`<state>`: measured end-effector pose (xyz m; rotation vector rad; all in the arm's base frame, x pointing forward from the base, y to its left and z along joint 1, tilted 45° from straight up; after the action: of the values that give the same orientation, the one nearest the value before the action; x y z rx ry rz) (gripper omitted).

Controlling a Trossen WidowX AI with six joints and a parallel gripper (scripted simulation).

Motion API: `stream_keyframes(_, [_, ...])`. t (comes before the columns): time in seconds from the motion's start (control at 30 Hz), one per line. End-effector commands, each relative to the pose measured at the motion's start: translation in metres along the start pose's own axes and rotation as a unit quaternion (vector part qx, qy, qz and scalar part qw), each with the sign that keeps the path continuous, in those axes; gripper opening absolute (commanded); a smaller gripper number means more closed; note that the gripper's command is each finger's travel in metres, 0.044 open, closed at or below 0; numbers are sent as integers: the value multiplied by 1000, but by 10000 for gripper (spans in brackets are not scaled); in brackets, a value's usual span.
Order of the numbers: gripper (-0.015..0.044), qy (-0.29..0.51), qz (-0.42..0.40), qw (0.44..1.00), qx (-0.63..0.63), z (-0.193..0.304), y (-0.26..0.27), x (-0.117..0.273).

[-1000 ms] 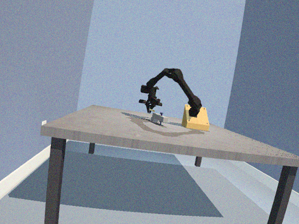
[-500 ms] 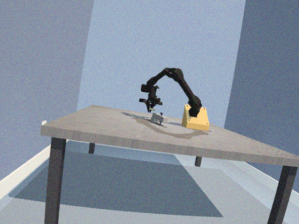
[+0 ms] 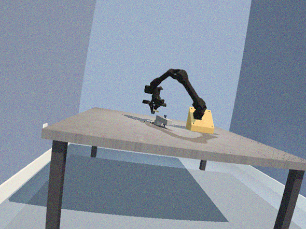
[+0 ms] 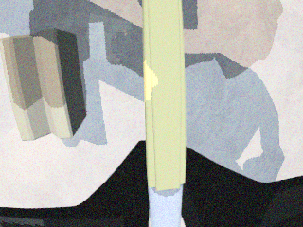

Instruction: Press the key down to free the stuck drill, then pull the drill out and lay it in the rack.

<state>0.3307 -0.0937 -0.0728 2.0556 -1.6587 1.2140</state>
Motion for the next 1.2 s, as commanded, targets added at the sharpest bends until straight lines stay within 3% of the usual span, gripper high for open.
stream_keyframes(0.0, [0, 2, -1, 1000, 3, 1, 1, 2])
stream_keyframes(1.17, [0, 3, -3, 1000, 2, 8, 53, 2])
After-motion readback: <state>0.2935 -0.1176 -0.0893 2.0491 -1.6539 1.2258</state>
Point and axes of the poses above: the point midway between the two fingers, 35 mm back from their tips, its own x axis back along the fingers, its own y axis across the jaws, z = x × y, the point moved 3 cm from there along x, back along the fingers, and after that the axes turned 8 degrees about x, right-handed, at the moved point
